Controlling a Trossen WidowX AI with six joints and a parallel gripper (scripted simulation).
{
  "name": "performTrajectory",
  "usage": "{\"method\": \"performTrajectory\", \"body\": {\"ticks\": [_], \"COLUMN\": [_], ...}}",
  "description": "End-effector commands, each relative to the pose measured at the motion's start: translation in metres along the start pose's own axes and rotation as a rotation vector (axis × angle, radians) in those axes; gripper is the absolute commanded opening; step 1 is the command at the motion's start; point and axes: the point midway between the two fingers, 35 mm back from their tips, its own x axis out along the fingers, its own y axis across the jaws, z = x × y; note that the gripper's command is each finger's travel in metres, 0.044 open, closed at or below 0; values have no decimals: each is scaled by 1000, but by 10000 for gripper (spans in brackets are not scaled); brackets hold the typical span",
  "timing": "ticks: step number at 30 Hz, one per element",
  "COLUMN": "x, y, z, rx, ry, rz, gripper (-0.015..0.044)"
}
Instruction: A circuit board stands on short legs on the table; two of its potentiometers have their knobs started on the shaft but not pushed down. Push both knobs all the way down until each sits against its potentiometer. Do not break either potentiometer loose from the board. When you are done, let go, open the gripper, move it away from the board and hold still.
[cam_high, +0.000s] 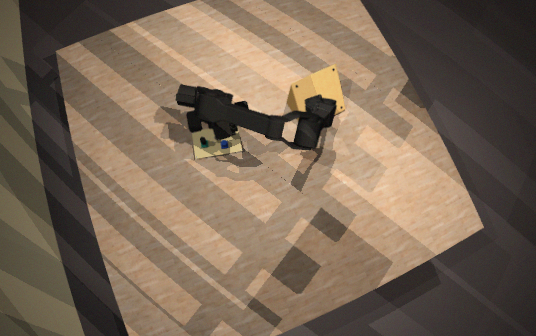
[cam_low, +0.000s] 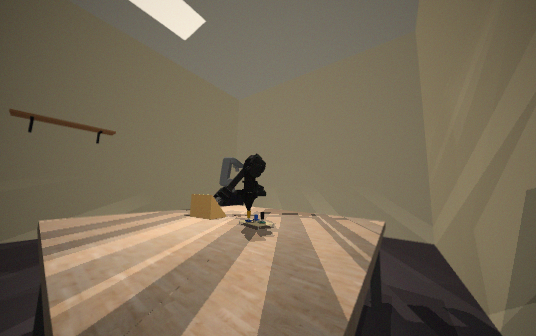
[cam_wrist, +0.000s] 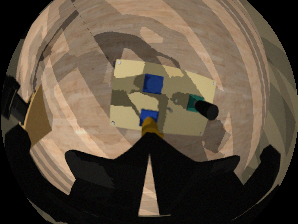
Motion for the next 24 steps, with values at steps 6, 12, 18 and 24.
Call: {"method": "performTrajectory", "body": {"ticks": [6, 12, 18, 24], "x": [7, 7, 9, 9], "y": [-1, -1, -1, -1], "z": [2, 2, 2, 2], "rx": [-5, -5, -5, -5], "ry": [0, 0, 0, 0], "rz": [5, 5, 5, 5], "gripper": [0, 0, 0, 0]}}
